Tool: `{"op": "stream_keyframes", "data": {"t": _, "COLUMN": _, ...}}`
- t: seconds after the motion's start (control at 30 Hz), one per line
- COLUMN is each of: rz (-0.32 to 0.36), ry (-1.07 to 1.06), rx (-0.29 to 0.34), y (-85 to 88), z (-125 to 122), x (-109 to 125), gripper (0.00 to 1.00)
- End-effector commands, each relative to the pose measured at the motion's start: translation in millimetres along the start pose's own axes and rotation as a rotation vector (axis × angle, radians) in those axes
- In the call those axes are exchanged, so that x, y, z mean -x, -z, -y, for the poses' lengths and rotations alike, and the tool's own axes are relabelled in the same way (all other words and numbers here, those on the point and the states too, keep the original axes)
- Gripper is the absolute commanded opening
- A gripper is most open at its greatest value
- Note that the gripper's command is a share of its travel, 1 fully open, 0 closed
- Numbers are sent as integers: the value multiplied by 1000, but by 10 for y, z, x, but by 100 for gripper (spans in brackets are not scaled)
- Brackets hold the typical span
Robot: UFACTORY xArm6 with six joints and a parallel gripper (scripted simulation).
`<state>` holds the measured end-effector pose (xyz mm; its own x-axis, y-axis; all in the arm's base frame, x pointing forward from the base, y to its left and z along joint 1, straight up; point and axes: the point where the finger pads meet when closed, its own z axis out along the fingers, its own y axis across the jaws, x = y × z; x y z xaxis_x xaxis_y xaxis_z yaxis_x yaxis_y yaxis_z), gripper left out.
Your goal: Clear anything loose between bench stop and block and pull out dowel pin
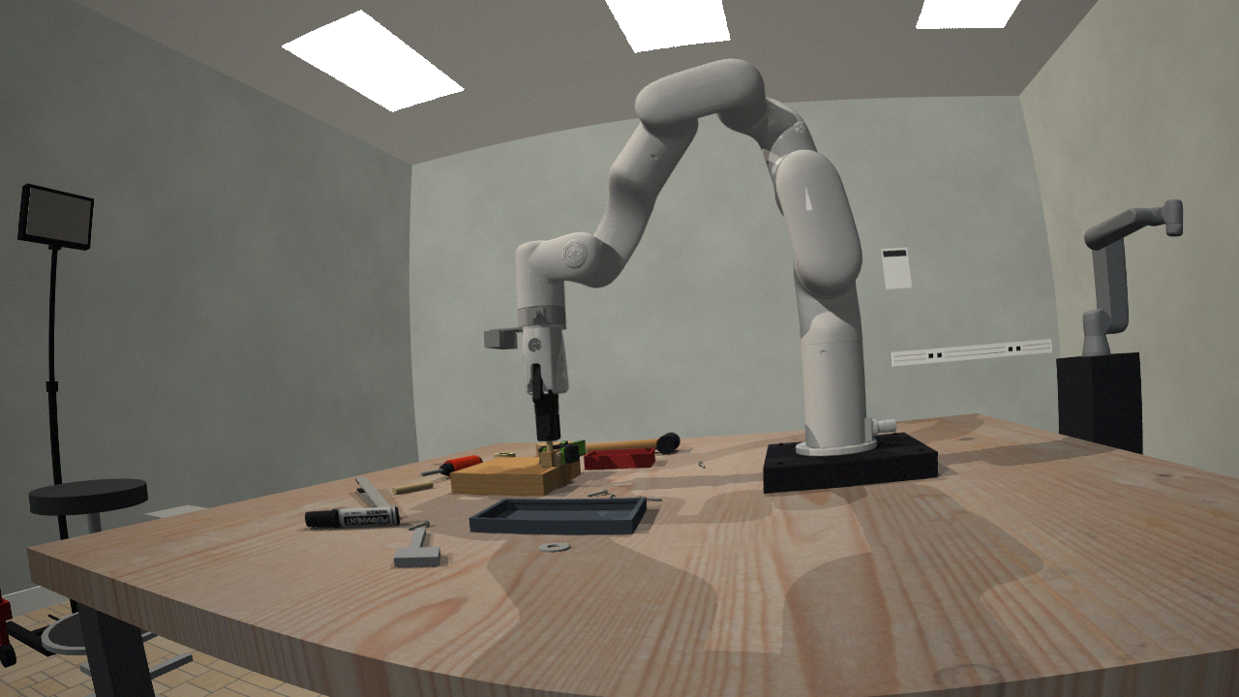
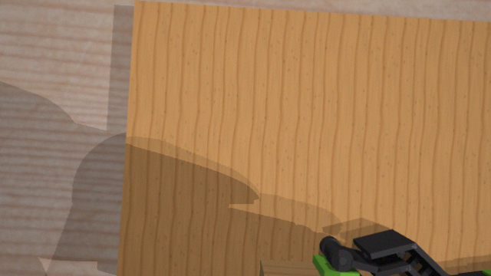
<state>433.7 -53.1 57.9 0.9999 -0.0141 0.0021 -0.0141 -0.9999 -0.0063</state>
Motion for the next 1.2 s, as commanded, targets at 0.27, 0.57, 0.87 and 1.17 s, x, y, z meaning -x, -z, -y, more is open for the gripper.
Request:
{"op": "stream_keyframes", "data": {"t": 0.27, "rz": -4, "ry": -195, "rx": 3, "y": 16, "z": -1, "x": -15, "gripper": 0}}
{"op": "stream_keyframes", "data": {"t": 0.57, "rz": -4, "ry": -324, "rx": 3, "y": 17, "z": -1, "x": -15, "gripper": 0}}
{"op": "stream_keyframes", "data": {"t": 0.87, "rz": -4, "ry": -435, "rx": 3, "y": 18, "z": -1, "x": -15, "gripper": 0}}
{"op": "stream_keyframes", "data": {"t": 1.17, "rz": -5, "ry": -573, "rx": 3, "y": 20, "z": -1, "x": -15, "gripper": 0}}
